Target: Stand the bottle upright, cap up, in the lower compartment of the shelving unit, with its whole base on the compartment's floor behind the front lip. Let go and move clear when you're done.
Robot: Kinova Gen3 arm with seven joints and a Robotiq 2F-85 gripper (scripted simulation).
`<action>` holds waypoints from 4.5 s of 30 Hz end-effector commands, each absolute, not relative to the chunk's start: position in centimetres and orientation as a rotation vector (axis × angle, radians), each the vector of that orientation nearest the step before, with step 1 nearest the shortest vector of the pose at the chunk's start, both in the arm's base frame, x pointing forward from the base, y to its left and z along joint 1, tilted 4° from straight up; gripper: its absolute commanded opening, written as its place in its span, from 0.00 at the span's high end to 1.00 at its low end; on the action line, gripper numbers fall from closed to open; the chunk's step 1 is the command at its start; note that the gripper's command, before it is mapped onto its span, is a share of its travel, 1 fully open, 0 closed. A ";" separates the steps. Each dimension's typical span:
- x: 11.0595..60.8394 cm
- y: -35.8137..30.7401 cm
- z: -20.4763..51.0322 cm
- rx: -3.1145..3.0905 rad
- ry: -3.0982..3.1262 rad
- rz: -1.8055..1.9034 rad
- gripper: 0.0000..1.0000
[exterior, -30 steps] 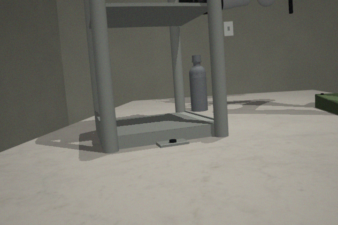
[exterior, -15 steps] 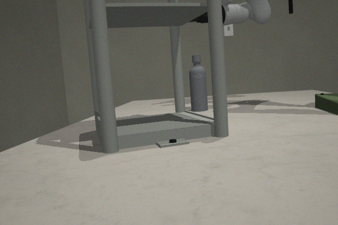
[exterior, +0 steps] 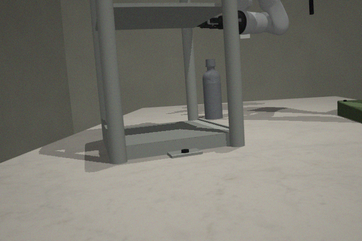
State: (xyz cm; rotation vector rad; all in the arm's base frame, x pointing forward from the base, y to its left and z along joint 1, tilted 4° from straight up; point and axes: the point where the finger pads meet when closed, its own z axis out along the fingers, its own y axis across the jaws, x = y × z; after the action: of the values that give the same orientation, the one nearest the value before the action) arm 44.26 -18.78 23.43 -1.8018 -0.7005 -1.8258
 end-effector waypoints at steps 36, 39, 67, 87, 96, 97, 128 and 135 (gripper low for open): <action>43.1 -16.8 22.9 -1.733 -0.652 -1.749 0.28; 43.1 -16.8 22.8 -1.733 -0.652 -1.750 0.28; 43.1 -16.5 19.3 -1.732 -0.652 -1.750 0.28; 43.0 -16.2 14.2 -1.732 -0.652 -1.750 0.28; 42.9 -16.0 11.5 -1.732 -0.652 -1.750 0.28; 42.9 -16.0 11.1 -1.732 -0.652 -1.750 0.28; 42.8 -15.5 5.0 -1.732 -0.652 -1.750 0.28; 42.8 -15.5 4.5 -1.732 -0.652 -1.750 0.28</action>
State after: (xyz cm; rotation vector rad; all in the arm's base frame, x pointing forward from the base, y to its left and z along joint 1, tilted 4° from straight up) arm 42.84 -15.49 4.60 -1.7322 -0.6540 -1.7509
